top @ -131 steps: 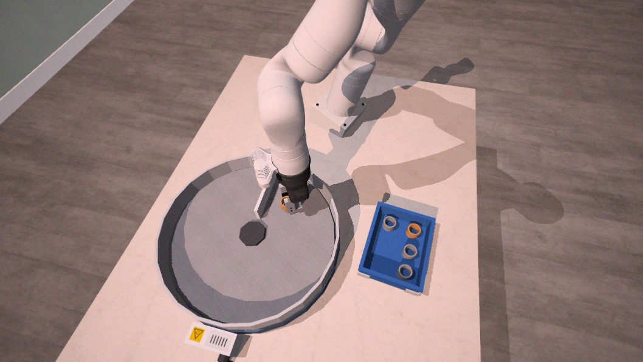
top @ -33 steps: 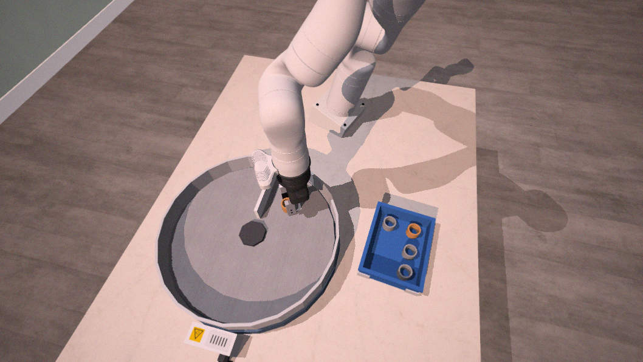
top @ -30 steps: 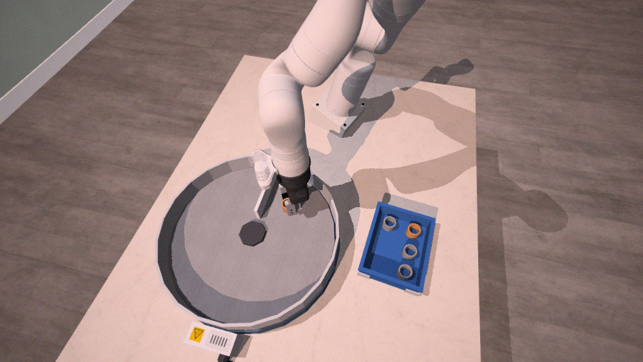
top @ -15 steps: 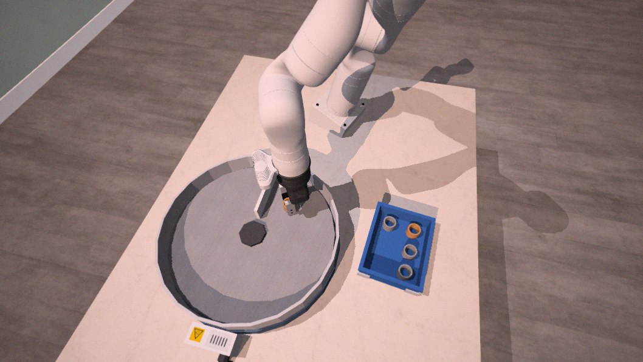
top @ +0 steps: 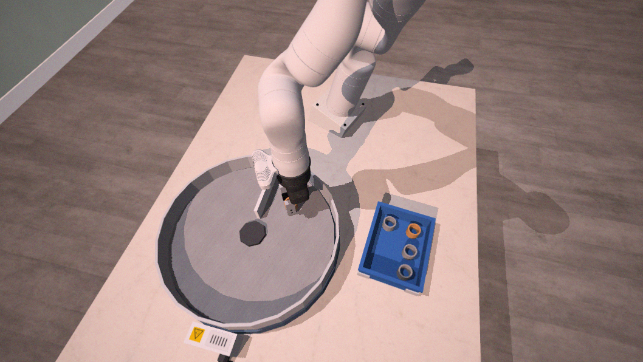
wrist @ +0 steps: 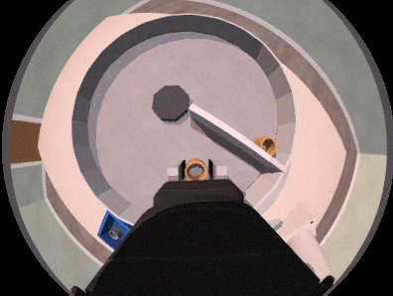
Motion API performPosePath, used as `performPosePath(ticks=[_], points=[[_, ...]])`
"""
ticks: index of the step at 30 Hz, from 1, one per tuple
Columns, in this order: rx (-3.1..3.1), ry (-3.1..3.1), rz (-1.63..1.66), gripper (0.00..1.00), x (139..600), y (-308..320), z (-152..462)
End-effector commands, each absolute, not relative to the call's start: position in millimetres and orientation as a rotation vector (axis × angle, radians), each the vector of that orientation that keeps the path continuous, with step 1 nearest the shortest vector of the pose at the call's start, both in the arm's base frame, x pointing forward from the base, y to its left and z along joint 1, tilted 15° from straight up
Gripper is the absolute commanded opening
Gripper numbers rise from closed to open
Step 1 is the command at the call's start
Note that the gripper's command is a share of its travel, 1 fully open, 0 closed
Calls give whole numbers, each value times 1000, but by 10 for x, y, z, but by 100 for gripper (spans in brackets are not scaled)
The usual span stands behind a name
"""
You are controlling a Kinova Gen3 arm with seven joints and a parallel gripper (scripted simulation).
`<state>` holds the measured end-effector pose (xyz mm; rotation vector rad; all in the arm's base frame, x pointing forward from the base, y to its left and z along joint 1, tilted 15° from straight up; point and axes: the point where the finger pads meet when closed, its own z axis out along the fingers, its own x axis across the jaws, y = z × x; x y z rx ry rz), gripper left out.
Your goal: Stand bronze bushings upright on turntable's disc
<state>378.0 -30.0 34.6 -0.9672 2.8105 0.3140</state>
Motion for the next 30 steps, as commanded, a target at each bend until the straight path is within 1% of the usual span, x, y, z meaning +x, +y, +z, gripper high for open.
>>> performPosePath(ticks=[1,7,20,30], points=[[-966,2809,313,78,3784,-305,359],[-966,2809,313,78,3778,-323,431],[-966,2809,313,78,3738,-454,943],[-966,2809,313,78,3733,-467,998]])
